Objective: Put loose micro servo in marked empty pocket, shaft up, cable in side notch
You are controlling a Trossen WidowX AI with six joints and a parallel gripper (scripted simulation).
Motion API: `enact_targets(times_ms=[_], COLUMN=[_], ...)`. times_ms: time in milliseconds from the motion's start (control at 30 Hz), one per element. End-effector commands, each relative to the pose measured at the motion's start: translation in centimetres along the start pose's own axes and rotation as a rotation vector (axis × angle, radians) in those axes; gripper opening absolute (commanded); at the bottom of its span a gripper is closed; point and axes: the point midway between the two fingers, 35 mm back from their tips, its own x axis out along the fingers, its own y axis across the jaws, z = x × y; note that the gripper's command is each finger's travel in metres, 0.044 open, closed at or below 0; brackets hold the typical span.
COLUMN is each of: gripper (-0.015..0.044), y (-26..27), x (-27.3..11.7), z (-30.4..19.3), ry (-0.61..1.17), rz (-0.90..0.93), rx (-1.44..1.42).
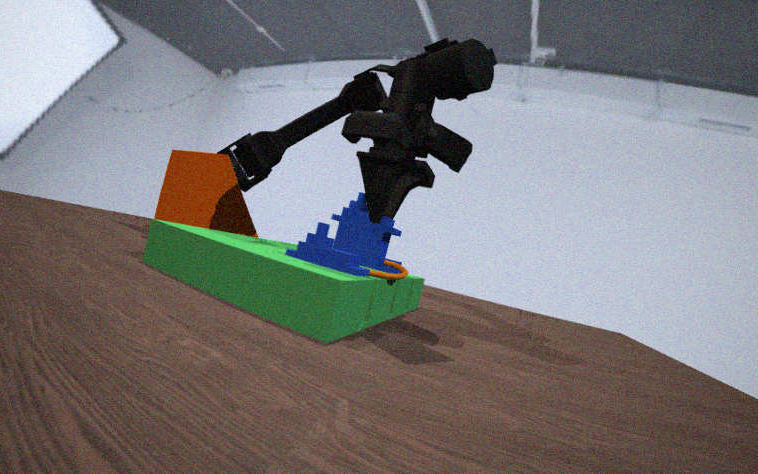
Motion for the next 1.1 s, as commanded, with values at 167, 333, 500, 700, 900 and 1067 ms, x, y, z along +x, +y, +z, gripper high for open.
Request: enact_targets(times_ms=[167, 333, 500, 700, 900, 1067], gripper=[0.0000, 0.0000, 0.0000, 0.0000, 0.0000, 0.0000], y=[-0.2, -0.2, -0.2, -0.2, -0.2, -0.2], x=[-0.1, -0.1, 0.3, 0.9, 1.5, 2.1], z=[0.1, 0.1, 0.1, 0.1, 0.1, 0.1], ry=[-0.009, -0.009, -0.009, -0.009, -0.009, -0.009], rz=[0.002, 0.002, 0.002, 0.003, 0.003, 0.003], rx=[0.007, 0.007, 0.007, 0.007, 0.007, 0.007])
